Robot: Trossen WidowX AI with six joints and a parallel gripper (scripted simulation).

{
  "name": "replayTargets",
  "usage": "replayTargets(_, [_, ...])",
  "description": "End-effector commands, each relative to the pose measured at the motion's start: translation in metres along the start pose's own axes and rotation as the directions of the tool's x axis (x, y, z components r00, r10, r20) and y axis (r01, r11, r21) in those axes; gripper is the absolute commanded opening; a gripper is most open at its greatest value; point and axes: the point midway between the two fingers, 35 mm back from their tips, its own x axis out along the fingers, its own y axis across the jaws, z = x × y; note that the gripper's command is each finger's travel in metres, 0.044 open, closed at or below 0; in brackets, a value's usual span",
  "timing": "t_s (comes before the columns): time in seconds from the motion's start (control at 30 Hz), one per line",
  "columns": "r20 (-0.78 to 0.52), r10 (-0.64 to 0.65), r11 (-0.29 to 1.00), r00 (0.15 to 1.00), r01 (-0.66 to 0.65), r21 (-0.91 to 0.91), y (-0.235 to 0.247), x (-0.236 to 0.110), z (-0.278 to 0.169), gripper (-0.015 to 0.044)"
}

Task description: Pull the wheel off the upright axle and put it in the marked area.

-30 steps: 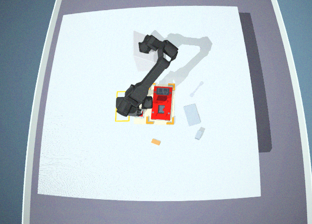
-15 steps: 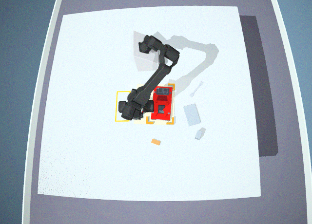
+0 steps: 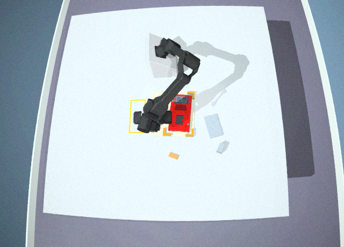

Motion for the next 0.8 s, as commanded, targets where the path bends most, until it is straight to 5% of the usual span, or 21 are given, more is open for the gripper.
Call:
replayTargets(0.0, [-0.001,0.0,1.0,1.0,0.0,-0.001,0.0001,0.0,0.0001,0.0148])
replayTargets(0.23, [-0.001,0.0,1.0,1.0,0.0,-0.001,0.0,-0.0011,0.0001,0.0])
replayTargets(0.77, [0.0,0.0,1.0,1.0,0.0,0.0,-0.0001,-0.0064,0.0003,0.0])
